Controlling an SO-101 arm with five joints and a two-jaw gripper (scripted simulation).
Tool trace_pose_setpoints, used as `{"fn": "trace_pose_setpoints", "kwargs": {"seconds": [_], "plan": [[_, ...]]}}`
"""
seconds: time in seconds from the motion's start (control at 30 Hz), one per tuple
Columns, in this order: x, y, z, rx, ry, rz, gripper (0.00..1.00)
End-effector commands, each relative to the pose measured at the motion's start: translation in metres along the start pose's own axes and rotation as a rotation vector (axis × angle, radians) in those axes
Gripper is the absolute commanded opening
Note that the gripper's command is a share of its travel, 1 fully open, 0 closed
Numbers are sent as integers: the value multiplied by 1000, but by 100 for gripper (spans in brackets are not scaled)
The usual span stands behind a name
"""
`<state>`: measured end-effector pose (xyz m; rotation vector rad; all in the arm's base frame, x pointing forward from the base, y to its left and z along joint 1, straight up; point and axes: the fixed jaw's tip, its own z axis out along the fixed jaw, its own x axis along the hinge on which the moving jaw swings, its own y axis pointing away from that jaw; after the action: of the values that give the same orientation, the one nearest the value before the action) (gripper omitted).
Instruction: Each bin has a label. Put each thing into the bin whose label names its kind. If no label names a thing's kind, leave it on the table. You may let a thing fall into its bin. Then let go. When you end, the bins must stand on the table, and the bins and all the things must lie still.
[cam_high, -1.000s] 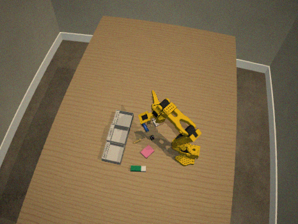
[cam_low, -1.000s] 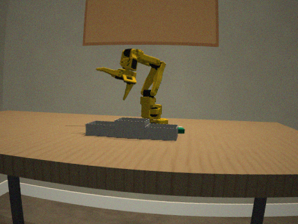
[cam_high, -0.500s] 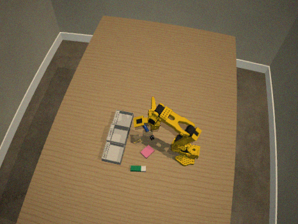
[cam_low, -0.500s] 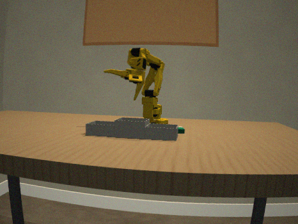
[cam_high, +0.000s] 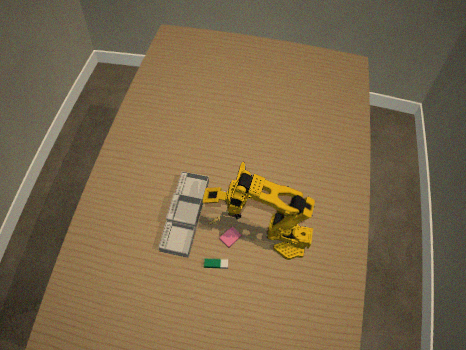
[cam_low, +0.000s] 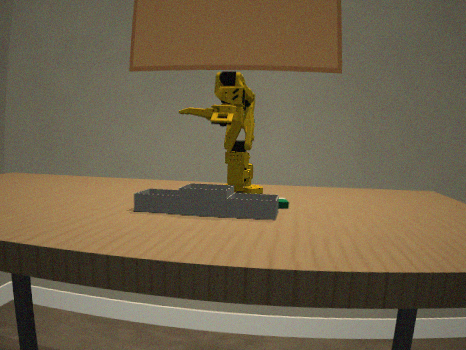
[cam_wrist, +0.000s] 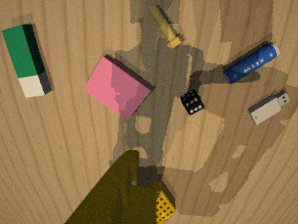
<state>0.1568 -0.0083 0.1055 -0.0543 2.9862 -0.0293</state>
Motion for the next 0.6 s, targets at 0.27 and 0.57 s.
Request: {"fn": "trace_pose_setpoints", "kwargs": {"seconds": [0.27, 0.57], "plan": [[-6, 8, -10, -6, -57, 38, 100], [-12, 9, -18, -5, -115, 34, 100]]}}
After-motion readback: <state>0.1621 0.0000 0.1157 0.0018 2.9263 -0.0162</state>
